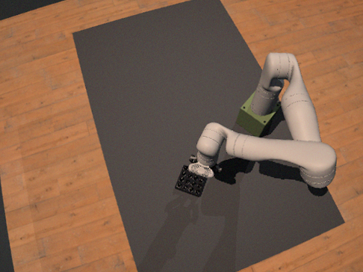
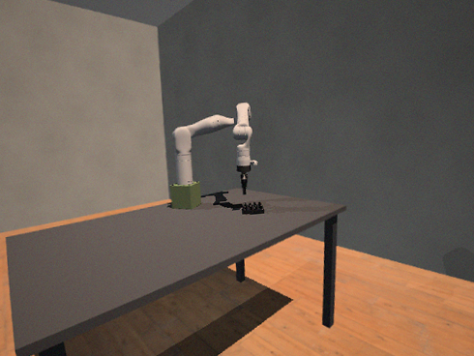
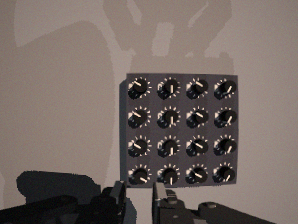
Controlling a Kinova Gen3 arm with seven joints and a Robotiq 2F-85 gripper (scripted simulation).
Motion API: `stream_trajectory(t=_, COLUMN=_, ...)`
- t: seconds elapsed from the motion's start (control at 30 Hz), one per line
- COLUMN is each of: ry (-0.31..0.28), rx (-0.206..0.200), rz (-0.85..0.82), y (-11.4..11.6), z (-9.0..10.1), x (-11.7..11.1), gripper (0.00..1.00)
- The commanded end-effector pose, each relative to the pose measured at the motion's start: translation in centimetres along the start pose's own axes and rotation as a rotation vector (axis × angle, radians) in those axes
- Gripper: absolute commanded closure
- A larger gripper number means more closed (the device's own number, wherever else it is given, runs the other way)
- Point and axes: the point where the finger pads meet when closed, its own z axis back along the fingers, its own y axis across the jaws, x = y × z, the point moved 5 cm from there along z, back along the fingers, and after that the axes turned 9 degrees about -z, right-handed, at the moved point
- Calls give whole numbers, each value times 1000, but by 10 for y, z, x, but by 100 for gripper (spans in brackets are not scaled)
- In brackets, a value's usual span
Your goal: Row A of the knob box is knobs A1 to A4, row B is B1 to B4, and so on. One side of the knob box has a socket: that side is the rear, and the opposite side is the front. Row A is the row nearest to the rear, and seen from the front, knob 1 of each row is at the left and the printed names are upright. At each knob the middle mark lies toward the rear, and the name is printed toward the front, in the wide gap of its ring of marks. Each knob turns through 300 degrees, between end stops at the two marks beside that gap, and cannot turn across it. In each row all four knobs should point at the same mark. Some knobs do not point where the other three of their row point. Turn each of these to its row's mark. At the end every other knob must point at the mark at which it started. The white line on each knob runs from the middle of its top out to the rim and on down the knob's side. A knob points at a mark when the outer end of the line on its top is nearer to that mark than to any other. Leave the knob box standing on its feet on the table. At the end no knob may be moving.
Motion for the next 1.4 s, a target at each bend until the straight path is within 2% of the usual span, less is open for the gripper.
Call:
stream_trajectory(t=0.0, ry=1, rx=0, rz=0, y=0, z=0, x=0, gripper=81)
stream_trajectory(t=0.33, ry=1, rx=0, rz=0, y=0, z=-6, x=0, gripper=81)
stream_trajectory(t=1.37, ry=1, rx=0, rz=0, y=0, z=-40, x=0, gripper=81)
